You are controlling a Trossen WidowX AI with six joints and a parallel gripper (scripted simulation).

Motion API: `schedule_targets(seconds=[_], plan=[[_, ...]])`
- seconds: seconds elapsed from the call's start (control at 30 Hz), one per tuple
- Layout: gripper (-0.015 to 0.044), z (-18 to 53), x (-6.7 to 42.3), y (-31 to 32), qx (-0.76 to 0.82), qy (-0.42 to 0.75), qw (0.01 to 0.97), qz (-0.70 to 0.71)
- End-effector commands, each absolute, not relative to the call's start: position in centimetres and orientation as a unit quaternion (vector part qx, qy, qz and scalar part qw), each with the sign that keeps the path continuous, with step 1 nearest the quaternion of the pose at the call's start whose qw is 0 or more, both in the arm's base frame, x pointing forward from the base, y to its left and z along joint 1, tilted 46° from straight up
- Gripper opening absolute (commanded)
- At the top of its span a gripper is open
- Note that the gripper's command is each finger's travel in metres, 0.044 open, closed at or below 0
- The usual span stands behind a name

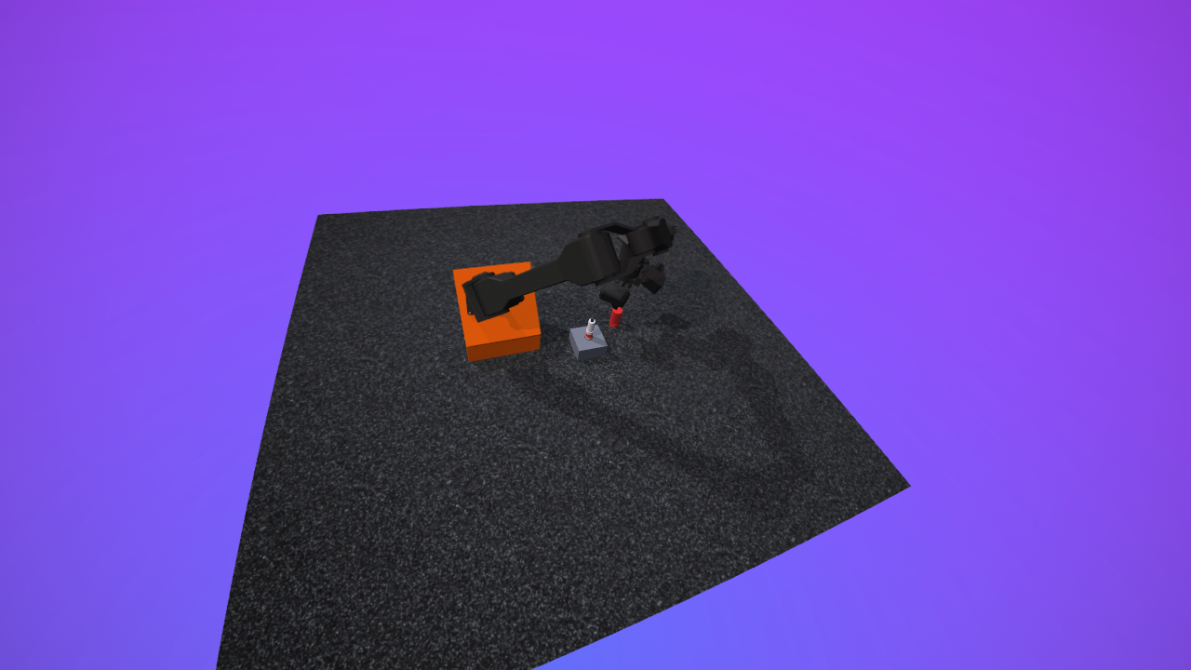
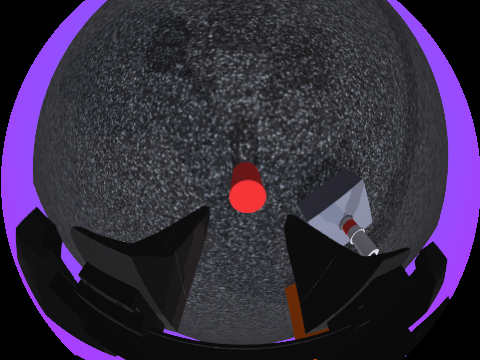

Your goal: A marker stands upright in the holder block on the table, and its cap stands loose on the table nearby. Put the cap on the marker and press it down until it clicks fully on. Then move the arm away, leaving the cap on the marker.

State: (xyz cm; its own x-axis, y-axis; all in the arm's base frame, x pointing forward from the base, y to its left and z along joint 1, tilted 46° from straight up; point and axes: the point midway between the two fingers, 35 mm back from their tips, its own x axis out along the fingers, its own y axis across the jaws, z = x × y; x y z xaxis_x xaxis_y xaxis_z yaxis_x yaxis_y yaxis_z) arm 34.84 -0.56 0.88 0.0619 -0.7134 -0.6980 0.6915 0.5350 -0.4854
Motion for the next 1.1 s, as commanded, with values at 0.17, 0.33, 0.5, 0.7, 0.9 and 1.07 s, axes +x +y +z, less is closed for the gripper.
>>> schedule_targets(seconds=[0.17,0.33,0.5,0.7,0.9,1.07], plan=[[0.0241,-0.1,35.0,-1.7,-0.016,0.485,0.73,-0.482],[0.0241,-0.6,35.1,-2.3,-0.015,0.485,0.73,-0.482],[0.0241,-1.2,35.2,-2.9,-0.015,0.485,0.73,-0.482],[0.0241,-1.9,35.2,-3.5,-0.015,0.485,0.73,-0.482],[0.0241,-2.5,35.3,-4.2,-0.016,0.485,0.73,-0.482],[0.0241,-3.0,35.3,-4.8,-0.016,0.484,0.73,-0.482]])
